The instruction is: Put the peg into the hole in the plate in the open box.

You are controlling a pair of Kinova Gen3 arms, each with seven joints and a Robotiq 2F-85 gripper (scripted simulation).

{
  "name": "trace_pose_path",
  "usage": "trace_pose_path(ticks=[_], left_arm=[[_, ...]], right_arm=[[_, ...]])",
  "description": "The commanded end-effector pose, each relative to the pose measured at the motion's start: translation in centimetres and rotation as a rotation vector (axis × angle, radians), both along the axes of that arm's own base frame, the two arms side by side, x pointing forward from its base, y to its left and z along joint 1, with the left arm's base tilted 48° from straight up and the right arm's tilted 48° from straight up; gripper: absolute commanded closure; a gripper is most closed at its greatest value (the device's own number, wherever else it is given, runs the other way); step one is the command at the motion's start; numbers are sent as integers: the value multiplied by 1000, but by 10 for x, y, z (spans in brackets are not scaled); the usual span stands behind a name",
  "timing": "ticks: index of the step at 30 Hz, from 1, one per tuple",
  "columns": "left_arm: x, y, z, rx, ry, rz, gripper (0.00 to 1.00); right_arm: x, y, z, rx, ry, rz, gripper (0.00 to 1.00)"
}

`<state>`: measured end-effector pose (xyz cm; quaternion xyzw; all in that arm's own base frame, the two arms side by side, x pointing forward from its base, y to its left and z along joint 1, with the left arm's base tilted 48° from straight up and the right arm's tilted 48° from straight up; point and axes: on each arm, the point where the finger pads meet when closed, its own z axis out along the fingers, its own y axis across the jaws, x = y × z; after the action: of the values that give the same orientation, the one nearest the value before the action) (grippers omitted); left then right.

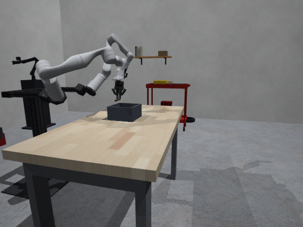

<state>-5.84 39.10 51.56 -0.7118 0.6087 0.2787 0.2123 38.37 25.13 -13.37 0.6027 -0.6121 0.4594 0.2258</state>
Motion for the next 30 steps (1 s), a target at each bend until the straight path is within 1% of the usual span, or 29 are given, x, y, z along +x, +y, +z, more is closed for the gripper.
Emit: trace_pose_path(ticks=[1,16,18,30], left_arm=[[0,0,0,1,-1,0,2],[0,0,0,1,-1,0,2],[0,0,0,1,-1,0,2],[0,0,0,1,-1,0,2]], right_arm=[[0,1,1,14,-26,-23,903],[0,1,1,107,-225,-224,903],[0,1,1,107,-225,-224,903],[0,1,1,185,-390,-391,903]])
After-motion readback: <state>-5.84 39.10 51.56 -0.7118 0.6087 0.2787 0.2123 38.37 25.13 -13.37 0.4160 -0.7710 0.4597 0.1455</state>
